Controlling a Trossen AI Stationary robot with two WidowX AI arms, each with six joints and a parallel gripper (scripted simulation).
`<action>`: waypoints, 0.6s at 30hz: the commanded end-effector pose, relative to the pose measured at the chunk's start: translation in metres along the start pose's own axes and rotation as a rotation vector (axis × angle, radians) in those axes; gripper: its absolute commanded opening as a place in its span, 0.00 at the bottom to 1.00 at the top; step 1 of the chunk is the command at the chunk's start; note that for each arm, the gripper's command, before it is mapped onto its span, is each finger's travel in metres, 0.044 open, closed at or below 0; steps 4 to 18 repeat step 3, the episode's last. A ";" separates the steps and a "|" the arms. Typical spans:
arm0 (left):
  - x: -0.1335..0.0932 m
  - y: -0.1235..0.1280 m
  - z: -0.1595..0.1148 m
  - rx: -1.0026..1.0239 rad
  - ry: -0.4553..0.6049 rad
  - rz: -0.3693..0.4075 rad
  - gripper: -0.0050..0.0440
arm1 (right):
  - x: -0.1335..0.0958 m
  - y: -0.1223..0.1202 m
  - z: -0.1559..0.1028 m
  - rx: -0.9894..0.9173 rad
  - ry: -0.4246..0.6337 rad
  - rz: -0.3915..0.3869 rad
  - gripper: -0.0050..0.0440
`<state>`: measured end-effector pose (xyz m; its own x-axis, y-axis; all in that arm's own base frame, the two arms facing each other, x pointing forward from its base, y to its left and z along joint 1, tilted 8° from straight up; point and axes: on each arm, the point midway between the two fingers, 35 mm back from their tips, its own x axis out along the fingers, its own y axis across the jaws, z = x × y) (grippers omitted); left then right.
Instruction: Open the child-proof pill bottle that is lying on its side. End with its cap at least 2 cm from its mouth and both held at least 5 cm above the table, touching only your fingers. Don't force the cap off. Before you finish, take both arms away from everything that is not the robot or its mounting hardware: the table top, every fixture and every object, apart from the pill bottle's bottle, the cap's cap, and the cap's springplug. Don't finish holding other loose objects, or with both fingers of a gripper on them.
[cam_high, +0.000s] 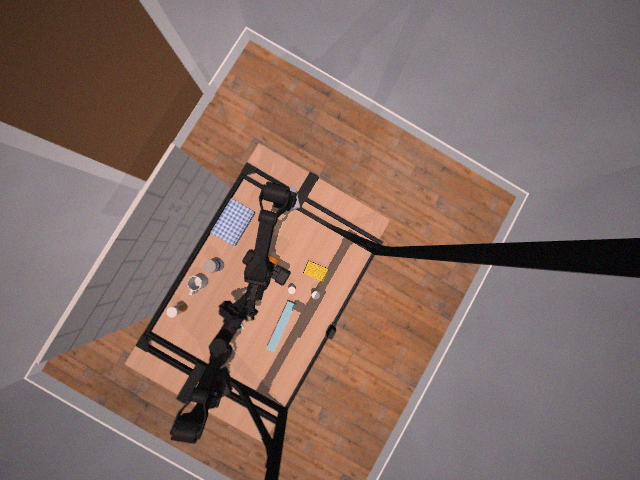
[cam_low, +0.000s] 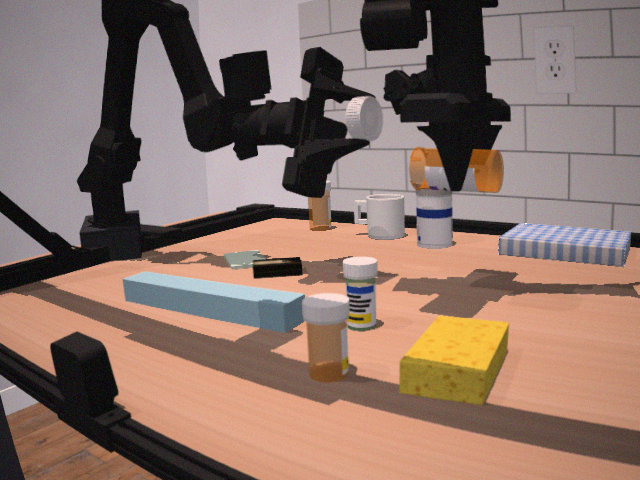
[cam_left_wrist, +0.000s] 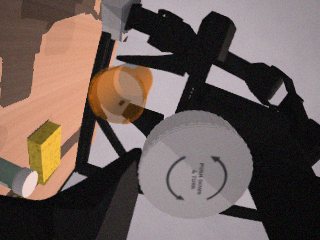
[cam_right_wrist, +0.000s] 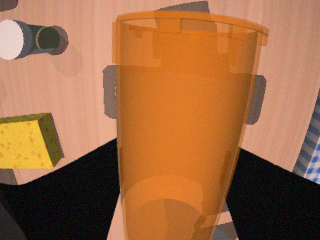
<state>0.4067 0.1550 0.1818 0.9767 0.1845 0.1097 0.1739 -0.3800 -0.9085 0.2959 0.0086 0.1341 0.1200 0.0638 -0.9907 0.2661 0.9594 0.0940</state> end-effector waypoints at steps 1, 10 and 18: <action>0.000 -0.002 -0.001 0.006 0.004 -0.005 0.10 | 0.000 0.000 0.000 -0.002 -0.002 -0.001 0.10; 0.000 -0.002 -0.001 0.006 0.004 -0.005 0.10 | 0.000 0.000 0.000 -0.002 -0.002 -0.001 0.10; 0.000 -0.002 -0.001 0.006 0.004 -0.005 0.10 | 0.000 0.000 0.000 -0.002 -0.002 -0.001 0.10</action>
